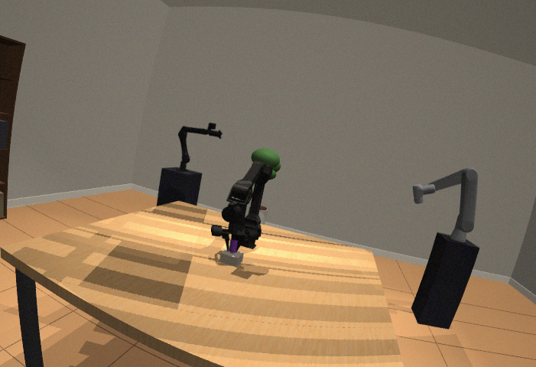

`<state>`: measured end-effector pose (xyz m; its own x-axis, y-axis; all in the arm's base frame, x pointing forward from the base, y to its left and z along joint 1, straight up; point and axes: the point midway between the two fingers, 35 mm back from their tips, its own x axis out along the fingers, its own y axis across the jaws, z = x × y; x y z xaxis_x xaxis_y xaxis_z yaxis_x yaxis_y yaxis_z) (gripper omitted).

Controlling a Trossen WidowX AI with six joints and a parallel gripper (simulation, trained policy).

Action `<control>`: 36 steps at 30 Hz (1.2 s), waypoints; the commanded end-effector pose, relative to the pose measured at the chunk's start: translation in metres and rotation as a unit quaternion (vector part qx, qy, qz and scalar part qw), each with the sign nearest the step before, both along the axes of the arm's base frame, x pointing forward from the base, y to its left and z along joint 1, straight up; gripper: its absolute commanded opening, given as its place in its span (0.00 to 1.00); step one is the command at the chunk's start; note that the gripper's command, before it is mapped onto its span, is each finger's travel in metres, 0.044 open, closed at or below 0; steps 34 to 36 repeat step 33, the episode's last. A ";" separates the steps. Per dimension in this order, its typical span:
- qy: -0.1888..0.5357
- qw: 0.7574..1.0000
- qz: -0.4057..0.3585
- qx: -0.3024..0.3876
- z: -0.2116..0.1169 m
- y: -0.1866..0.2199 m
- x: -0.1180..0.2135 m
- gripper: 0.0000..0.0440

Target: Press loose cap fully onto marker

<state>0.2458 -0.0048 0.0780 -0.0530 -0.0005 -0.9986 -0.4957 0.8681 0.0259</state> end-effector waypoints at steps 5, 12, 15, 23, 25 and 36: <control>0.006 1.000 0.000 -0.022 -0.009 -0.013 -0.006 0.55; -0.008 1.000 0.008 -0.016 -0.004 -0.009 -0.008 0.96; -0.023 1.000 0.010 -0.014 0.000 -0.008 -0.005 1.00; -0.056 0.998 0.013 -0.013 0.019 -0.006 0.001 1.00; -0.064 0.998 0.014 -0.012 0.028 -0.006 0.003 1.00; -0.079 0.997 0.025 -0.010 0.051 -0.005 0.004 1.00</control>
